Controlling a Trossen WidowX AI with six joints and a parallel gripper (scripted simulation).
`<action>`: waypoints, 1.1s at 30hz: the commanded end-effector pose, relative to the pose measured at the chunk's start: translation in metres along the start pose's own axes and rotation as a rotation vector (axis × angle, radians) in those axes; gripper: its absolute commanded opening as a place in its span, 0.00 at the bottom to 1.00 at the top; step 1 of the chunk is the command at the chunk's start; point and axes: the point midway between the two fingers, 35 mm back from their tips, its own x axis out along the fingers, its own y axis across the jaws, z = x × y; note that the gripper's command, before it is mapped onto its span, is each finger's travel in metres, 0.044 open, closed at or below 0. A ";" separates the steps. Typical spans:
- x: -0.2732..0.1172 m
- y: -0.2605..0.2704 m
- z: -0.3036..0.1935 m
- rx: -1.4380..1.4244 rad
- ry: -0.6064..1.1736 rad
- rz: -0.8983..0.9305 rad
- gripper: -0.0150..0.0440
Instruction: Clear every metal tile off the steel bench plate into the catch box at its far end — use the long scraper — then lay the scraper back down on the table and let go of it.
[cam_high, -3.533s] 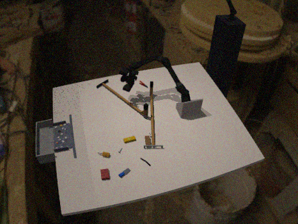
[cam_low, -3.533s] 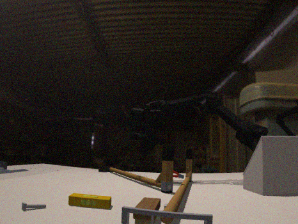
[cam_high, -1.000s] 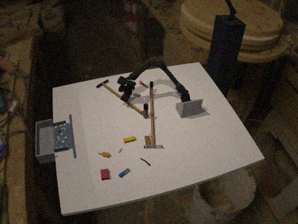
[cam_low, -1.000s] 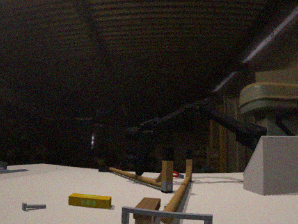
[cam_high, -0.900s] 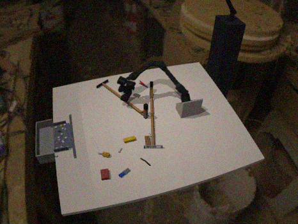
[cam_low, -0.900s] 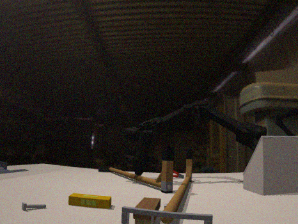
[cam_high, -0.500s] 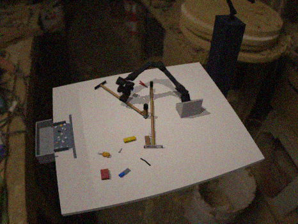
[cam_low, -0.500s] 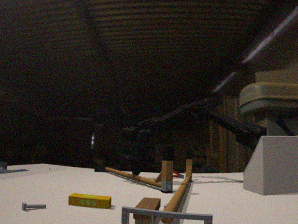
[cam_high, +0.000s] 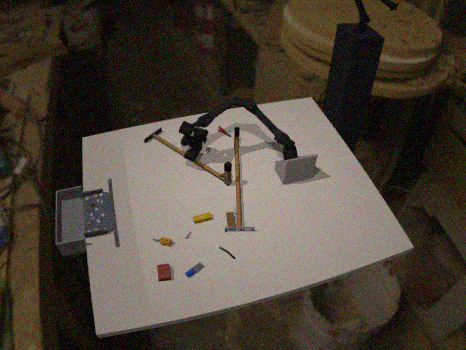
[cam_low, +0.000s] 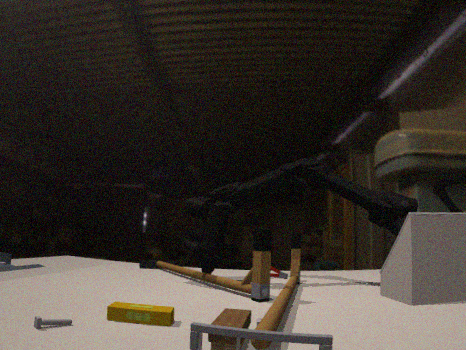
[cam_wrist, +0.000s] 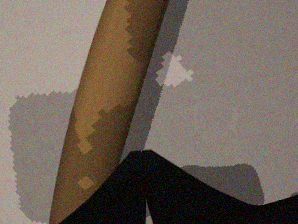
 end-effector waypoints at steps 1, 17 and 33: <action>0.001 0.004 0.002 0.005 0.000 -0.003 0.25; 0.003 0.019 0.008 0.006 0.000 -0.002 0.25; 0.004 0.034 0.013 0.006 -0.001 -0.002 0.25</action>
